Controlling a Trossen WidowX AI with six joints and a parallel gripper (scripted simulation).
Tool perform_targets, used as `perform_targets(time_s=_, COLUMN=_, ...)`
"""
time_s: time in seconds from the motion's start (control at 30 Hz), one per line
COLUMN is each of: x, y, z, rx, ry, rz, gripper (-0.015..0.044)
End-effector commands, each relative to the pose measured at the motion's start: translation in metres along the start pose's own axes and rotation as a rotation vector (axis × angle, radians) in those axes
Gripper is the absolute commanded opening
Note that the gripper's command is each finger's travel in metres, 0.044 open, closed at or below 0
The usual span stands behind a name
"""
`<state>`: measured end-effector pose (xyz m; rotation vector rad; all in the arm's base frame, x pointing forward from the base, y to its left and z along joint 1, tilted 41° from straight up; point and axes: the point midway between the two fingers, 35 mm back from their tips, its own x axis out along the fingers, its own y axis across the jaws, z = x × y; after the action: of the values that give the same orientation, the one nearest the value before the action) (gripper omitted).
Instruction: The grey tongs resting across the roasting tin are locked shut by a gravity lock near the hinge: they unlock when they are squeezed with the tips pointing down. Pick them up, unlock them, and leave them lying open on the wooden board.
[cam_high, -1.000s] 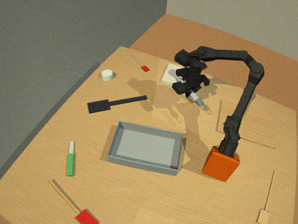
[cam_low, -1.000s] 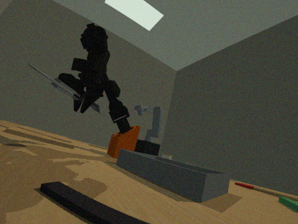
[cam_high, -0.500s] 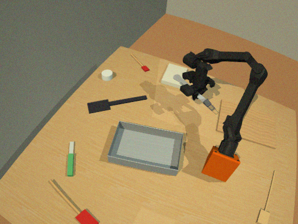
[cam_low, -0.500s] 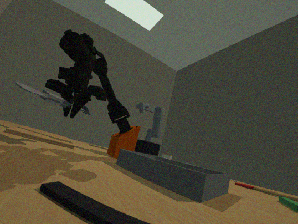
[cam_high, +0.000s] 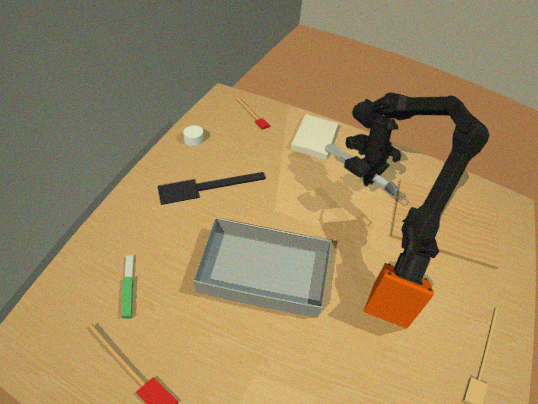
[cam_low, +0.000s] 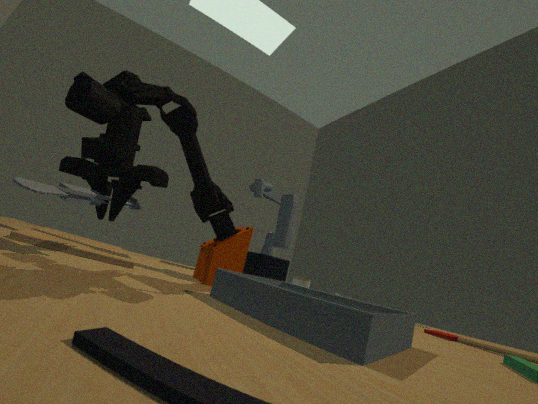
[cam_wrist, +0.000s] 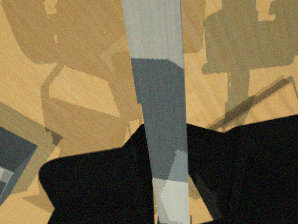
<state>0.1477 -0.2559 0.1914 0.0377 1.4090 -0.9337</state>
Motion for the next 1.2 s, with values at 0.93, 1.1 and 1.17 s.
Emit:
perform_targets(time_s=0.93, x=0.012, y=-0.091, z=-0.073, rx=-0.186, ry=-0.023, rz=0.093, gripper=-0.015)
perform_targets(time_s=1.1, x=0.012, y=-0.103, z=-0.086, rx=-0.216, ry=-0.038, rz=0.092, gripper=-0.015)
perform_targets(time_s=1.17, x=0.011, y=-0.107, z=-0.091, rx=-0.23, ry=-0.044, rz=0.091, gripper=-0.015)
